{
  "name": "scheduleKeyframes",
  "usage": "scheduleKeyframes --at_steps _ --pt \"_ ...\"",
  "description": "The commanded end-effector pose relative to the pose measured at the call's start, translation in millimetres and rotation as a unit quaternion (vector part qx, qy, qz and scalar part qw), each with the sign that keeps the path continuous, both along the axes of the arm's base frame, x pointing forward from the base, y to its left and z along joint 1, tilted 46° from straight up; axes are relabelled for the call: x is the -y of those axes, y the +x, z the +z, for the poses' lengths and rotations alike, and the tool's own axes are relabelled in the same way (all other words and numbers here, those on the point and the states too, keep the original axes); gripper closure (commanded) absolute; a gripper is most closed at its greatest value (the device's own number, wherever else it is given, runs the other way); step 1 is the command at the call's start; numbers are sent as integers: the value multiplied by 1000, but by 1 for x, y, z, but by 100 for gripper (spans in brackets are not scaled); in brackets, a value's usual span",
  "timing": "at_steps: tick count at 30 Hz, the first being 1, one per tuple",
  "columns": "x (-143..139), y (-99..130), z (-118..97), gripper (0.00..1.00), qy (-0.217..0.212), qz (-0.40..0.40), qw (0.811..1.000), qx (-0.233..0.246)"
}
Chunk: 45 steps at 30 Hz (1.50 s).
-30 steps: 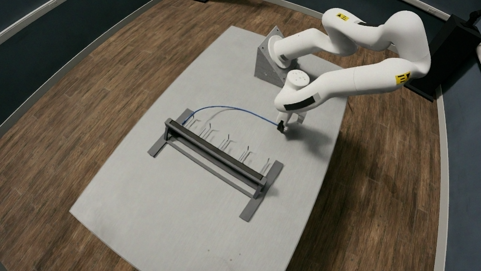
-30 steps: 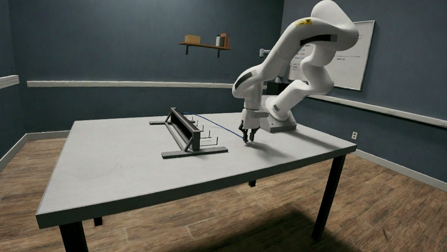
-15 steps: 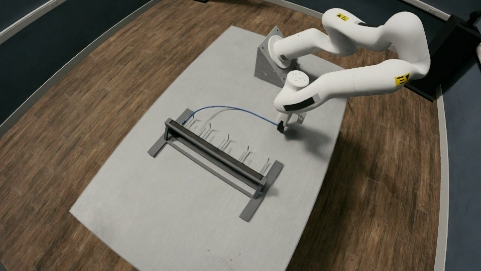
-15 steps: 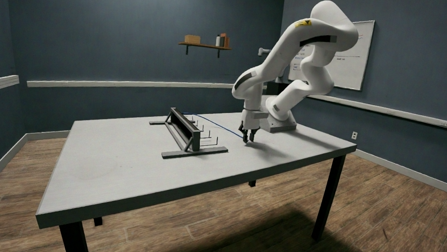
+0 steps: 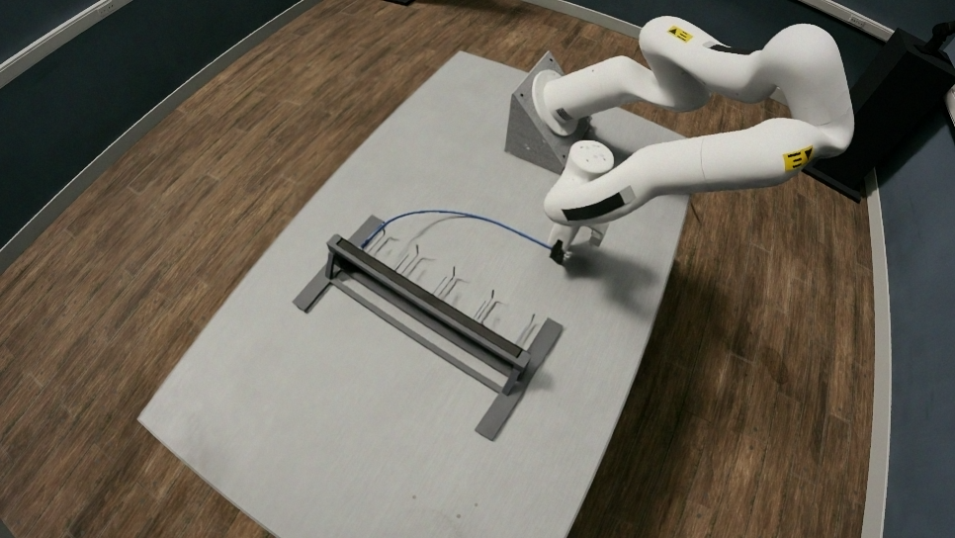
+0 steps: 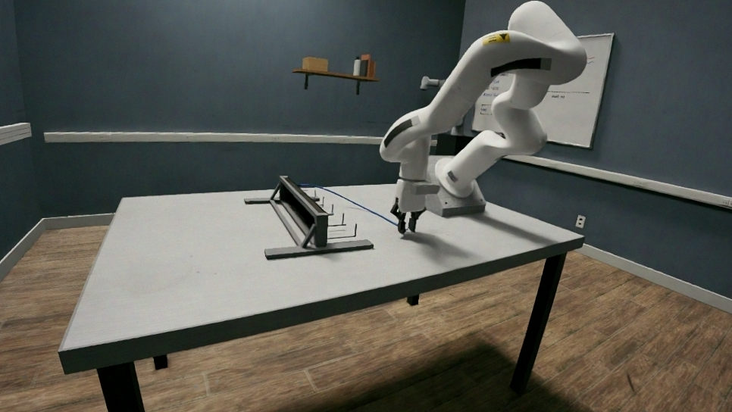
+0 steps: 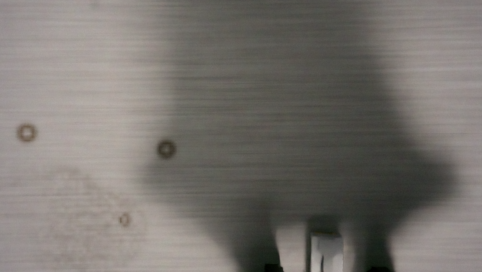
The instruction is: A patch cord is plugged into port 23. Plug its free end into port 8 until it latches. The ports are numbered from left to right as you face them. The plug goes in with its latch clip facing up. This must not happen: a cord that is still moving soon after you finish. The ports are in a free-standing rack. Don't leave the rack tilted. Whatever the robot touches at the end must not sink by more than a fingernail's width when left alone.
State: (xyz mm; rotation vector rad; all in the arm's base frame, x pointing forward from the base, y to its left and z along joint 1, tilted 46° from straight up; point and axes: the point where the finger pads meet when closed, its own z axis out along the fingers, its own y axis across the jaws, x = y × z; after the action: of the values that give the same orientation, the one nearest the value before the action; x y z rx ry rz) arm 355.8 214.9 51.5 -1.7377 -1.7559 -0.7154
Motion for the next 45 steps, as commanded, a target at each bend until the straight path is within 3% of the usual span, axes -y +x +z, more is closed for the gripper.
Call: scheduleKeyframes --at_steps 1,9,10,45 --pt "0 0 0 61 0 0 1000 0" --pt "0 0 0 61 0 0 1000 0" --pt "0 0 0 100 0 0 1000 0" --pt "0 0 0 100 0 0 1000 0"
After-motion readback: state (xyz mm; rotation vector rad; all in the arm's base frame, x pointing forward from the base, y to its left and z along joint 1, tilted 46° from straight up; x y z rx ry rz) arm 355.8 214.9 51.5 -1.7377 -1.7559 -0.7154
